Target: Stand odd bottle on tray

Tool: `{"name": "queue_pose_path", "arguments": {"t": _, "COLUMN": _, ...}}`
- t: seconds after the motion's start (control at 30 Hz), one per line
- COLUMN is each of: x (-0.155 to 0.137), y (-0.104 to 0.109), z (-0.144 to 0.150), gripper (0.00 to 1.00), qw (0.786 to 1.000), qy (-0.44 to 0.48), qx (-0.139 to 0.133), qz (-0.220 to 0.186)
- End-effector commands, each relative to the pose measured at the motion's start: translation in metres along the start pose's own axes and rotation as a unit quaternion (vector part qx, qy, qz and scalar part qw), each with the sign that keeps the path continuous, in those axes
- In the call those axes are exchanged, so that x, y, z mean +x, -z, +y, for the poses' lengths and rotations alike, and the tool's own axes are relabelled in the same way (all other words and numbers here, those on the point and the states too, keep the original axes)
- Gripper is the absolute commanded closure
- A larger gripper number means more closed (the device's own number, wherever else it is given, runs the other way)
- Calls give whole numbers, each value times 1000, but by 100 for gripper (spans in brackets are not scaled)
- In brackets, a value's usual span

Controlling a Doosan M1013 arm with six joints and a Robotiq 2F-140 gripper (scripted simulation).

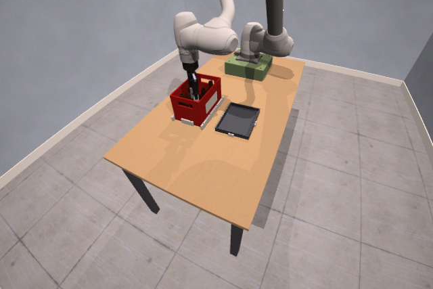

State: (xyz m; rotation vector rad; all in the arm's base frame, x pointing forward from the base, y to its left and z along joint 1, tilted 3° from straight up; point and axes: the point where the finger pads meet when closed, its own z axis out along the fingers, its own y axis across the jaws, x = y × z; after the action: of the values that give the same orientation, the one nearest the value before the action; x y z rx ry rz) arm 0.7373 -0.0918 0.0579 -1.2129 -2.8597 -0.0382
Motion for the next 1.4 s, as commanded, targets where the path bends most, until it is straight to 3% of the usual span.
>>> {"name": "queue_pose_path", "arguments": {"t": 0.0, "x": 3, "y": -3, "z": 3, "gripper": 62, "qw": 1000, "qy": -1, "qx": -1, "qz": 2}}
{"name": "queue_pose_path", "arguments": {"t": 1.07, "x": 3, "y": -3, "z": 3, "gripper": 62, "qw": 1000, "qy": -1, "qx": -1, "qz": 2}}
{"name": "queue_pose_path", "arguments": {"t": 1.37, "x": 3, "y": 10, "z": 3, "gripper": 62, "qw": 1000, "qy": -1, "qx": -1, "qz": 2}}
